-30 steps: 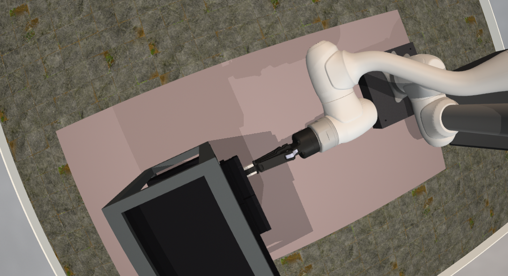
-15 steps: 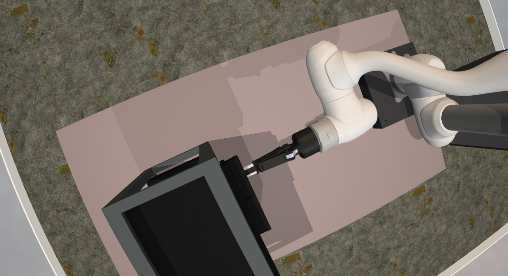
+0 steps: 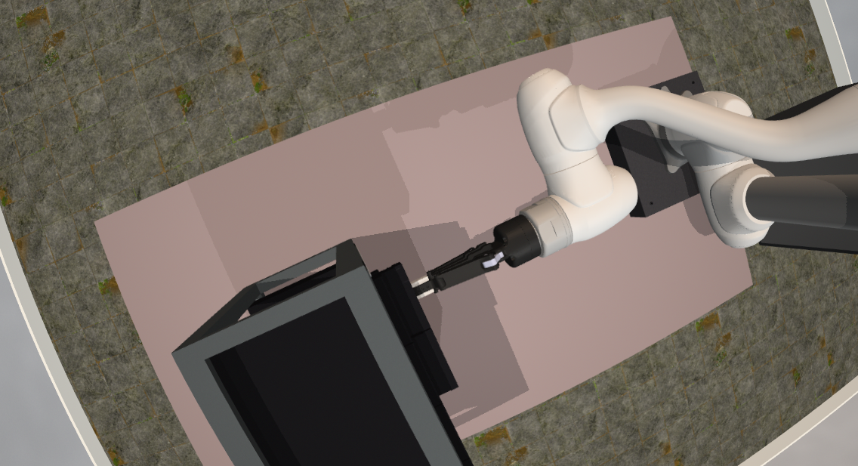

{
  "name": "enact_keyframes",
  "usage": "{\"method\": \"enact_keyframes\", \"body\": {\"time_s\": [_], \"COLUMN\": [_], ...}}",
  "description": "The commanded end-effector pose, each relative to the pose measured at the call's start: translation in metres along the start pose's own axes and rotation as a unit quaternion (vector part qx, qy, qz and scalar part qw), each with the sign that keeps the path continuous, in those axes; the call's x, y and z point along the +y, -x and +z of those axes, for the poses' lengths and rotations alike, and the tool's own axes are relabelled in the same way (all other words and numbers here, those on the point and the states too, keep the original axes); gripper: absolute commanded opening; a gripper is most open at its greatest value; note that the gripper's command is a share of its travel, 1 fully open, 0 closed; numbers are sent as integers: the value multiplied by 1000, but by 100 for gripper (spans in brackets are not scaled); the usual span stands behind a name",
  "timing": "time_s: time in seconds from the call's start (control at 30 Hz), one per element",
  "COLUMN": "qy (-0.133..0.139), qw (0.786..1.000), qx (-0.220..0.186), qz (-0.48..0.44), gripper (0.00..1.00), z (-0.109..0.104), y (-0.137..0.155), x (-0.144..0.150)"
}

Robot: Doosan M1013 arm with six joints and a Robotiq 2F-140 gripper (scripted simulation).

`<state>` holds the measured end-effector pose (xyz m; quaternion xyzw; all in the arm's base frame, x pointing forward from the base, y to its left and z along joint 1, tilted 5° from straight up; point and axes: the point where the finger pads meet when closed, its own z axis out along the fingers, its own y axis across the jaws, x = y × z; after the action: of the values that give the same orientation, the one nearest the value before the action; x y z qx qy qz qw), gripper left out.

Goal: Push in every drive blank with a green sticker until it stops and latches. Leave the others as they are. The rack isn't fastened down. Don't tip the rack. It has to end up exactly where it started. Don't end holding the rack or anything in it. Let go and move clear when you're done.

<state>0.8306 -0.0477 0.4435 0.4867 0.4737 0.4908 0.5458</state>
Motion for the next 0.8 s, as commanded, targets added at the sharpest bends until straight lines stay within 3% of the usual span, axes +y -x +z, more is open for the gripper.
{"method": "enact_keyframes", "body": {"time_s": [0.0, 0.13, 0.53, 0.77], "qy": [0, 0, 0, 0], "qw": [1000, 1000, 1000, 1000], "qx": [0, 0, 0, 0], "qz": [0, 0, 0, 0], "gripper": [0, 0, 0, 0], "z": [-4, -11, -74, -82], "y": [0, 0, 0, 0], "x": [0, 0, 0, 0]}}
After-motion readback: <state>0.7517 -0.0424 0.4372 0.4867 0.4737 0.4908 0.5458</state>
